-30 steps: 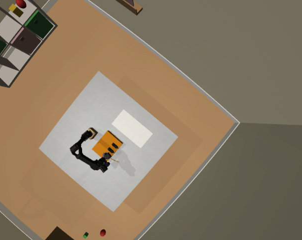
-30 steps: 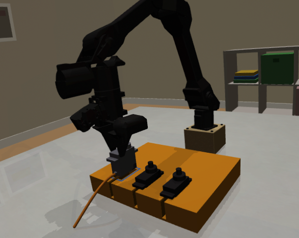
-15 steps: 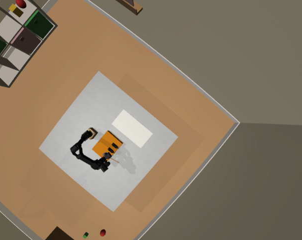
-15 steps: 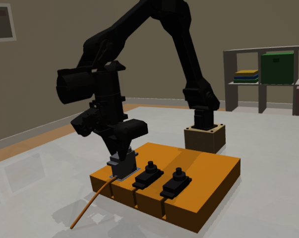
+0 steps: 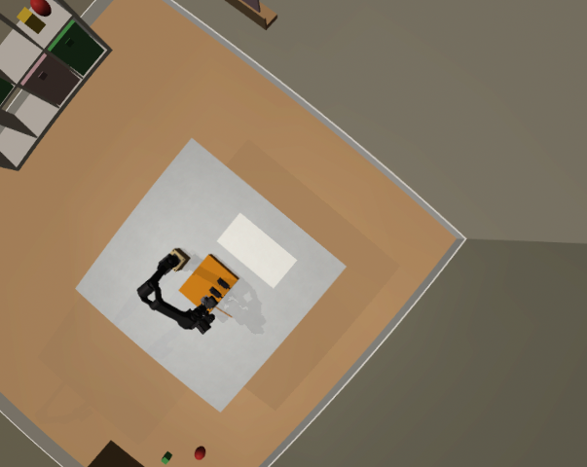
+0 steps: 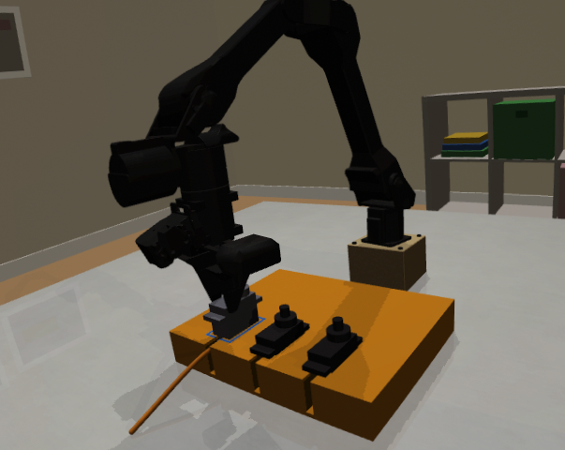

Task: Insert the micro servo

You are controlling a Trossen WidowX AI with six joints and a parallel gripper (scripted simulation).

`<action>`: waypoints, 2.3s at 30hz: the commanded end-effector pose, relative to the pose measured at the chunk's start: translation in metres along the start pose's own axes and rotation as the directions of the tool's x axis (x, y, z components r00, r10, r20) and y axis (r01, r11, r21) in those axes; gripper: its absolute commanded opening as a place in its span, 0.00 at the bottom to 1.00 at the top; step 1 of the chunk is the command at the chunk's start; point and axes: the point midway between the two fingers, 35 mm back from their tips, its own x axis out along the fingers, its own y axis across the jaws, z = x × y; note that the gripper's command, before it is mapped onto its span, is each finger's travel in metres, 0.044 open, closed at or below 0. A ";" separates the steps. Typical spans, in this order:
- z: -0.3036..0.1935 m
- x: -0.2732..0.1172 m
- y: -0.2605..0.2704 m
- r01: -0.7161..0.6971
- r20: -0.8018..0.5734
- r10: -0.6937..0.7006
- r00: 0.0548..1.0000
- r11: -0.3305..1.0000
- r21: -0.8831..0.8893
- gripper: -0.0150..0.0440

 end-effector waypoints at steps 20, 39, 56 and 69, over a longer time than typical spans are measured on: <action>0.000 0.018 0.000 -0.001 0.000 0.001 1.000 1.000 0.006 0.25; 0.000 0.025 -0.001 -0.001 0.000 0.001 1.000 1.000 0.006 0.43; -0.001 -0.010 -0.001 -0.001 0.000 0.001 1.000 1.000 0.006 0.57; -0.105 -0.071 -0.022 0.001 -0.007 -0.001 1.000 1.000 0.006 1.00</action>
